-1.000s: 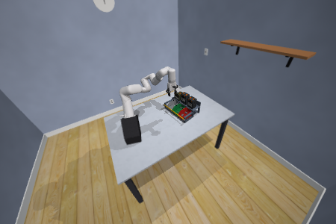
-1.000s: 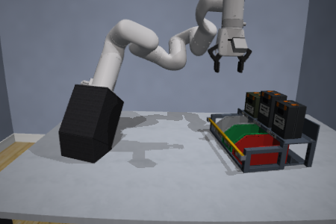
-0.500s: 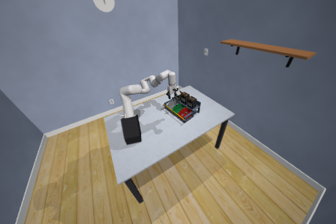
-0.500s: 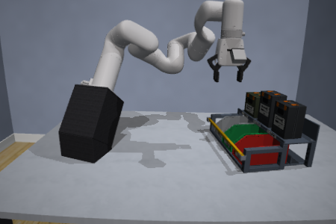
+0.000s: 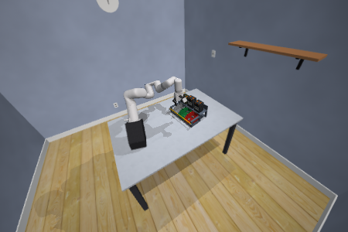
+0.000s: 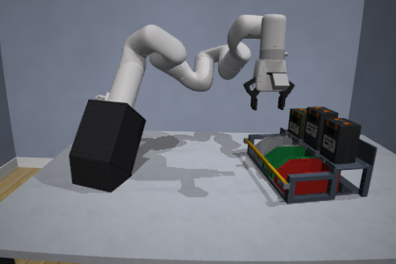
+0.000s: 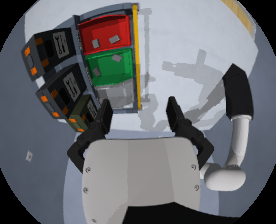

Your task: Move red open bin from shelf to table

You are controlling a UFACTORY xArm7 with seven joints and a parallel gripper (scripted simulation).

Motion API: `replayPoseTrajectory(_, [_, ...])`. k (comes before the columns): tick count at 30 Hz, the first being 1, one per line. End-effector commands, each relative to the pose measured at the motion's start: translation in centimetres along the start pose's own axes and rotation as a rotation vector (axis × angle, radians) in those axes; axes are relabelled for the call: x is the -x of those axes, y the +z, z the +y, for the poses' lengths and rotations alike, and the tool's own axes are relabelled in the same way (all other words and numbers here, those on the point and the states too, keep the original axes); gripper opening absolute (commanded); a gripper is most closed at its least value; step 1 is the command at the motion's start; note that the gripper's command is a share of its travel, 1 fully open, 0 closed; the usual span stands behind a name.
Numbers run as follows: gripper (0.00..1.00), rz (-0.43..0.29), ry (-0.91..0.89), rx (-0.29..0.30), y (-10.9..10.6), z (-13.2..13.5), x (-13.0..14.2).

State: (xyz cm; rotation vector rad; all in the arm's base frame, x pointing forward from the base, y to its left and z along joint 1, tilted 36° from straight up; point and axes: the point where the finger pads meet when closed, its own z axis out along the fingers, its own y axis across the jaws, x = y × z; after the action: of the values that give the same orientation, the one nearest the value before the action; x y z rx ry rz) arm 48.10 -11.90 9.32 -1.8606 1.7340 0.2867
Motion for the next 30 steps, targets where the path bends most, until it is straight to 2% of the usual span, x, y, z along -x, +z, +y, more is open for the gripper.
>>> replayPoseTrajectory(1, [1.0,0.001,0.0,-0.002,1.77,-0.05,0.01])
replayPoseTrajectory(2, [1.0,0.001,0.0,-0.002,2.3,-0.05,0.01])
replayPoseTrajectory(14, [1.0,0.001,0.0,-0.002,2.3,-0.05,0.01])
replayPoseTrajectory(19, [1.0,0.001,0.0,-0.002,1.32,-0.04,0.02])
replayPoseTrajectory(30, [1.0,0.001,0.0,-0.002,1.32,-0.04,0.02])
